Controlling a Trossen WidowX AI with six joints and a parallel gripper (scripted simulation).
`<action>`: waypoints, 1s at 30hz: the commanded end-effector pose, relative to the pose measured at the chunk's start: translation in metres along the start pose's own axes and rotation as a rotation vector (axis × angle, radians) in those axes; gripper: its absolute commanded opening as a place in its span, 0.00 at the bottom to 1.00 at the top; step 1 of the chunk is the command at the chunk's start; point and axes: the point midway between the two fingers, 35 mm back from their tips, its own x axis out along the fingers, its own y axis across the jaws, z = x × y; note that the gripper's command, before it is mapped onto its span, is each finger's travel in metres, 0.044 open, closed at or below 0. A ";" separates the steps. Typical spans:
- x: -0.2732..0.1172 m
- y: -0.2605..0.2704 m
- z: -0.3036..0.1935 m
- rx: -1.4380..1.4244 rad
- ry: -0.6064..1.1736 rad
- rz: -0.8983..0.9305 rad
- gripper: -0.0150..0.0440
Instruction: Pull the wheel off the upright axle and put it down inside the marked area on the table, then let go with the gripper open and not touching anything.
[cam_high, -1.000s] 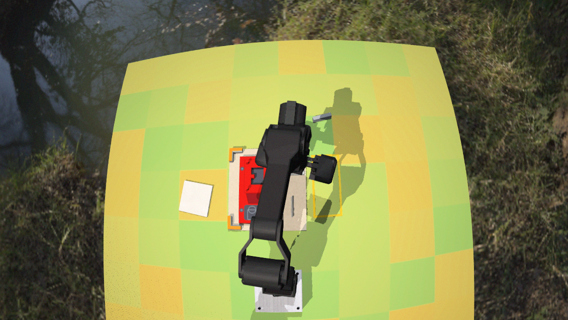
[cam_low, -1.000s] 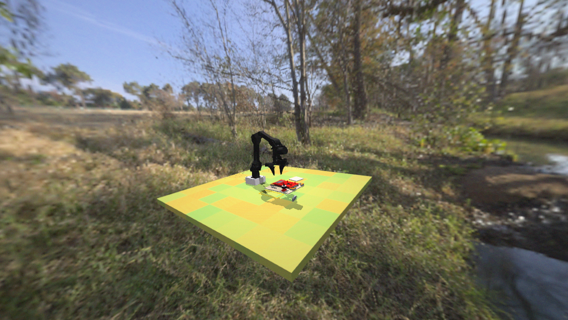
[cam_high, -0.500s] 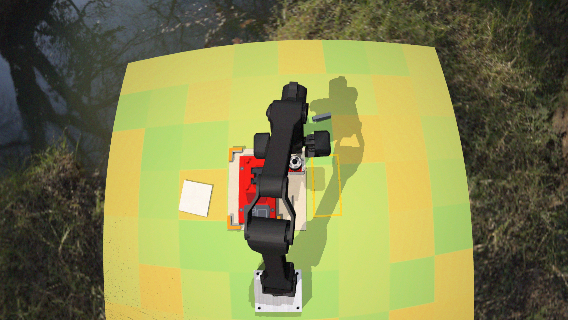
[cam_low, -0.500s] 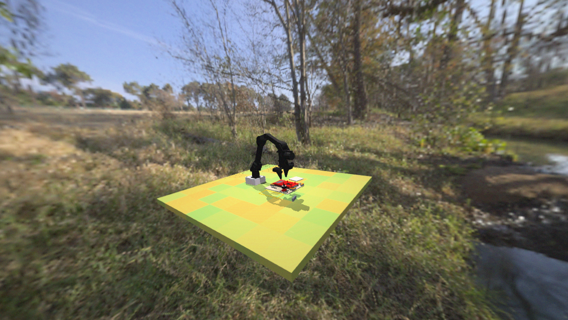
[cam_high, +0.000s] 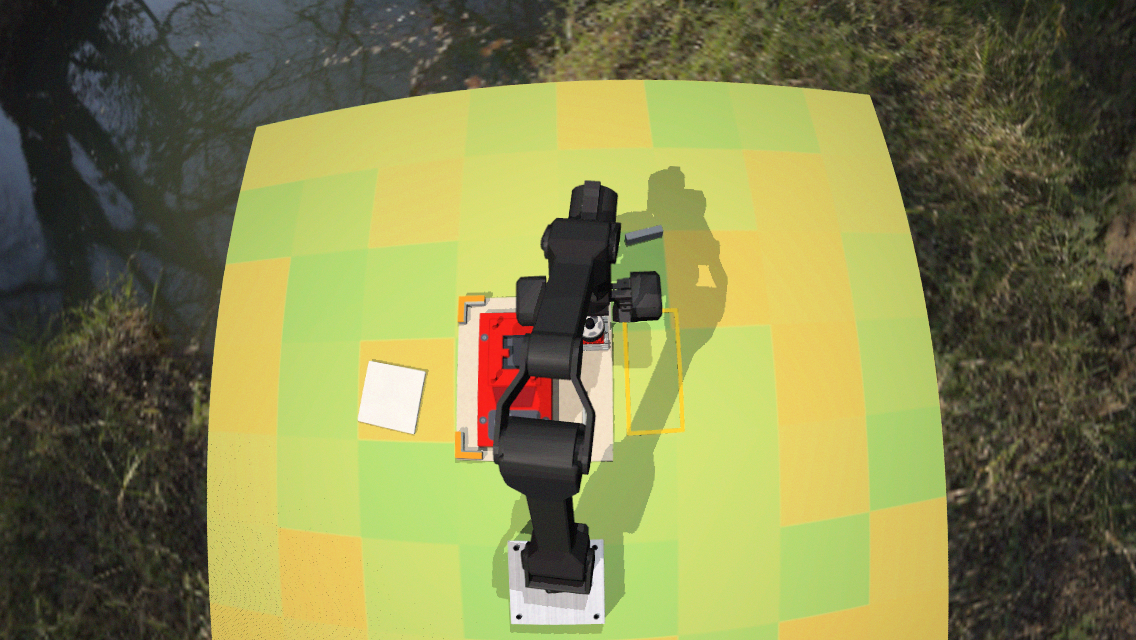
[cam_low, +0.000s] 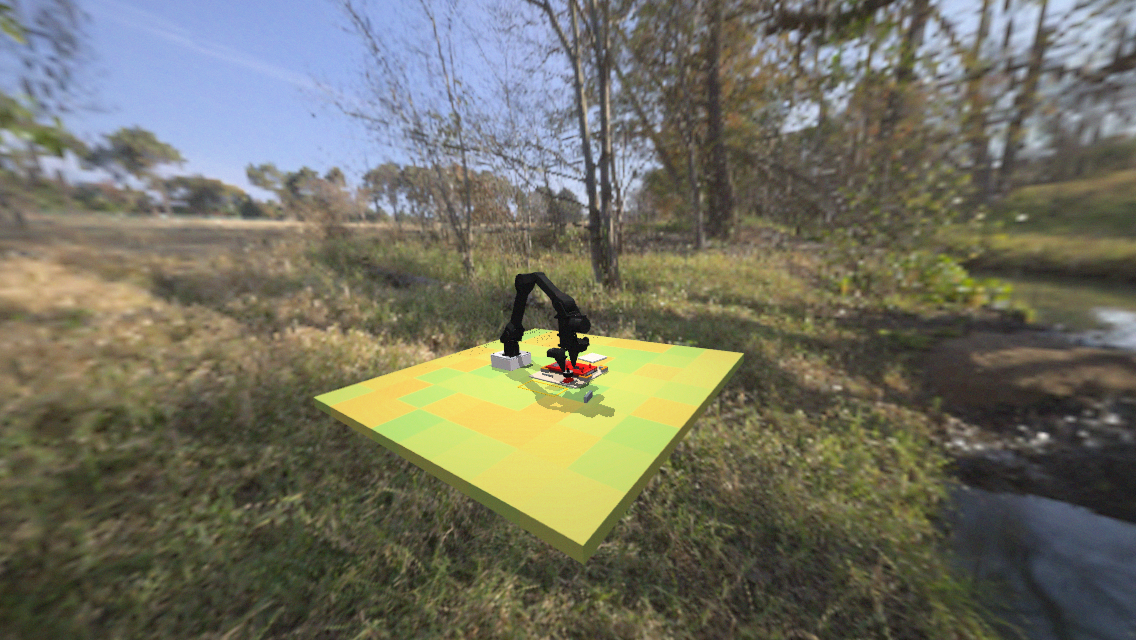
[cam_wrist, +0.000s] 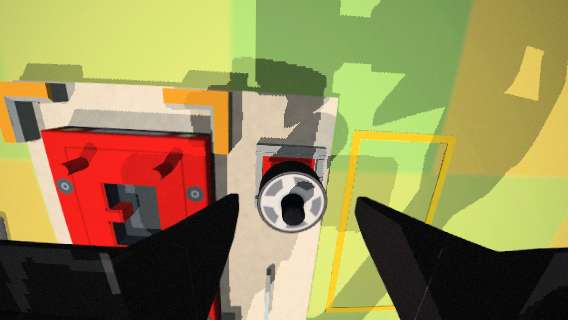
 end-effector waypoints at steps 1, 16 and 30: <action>0.019 0.002 -0.006 0.002 0.011 0.005 0.76; 0.019 0.001 -0.005 -0.002 0.014 0.002 0.54; 0.016 0.001 -0.005 -0.002 0.014 0.002 0.25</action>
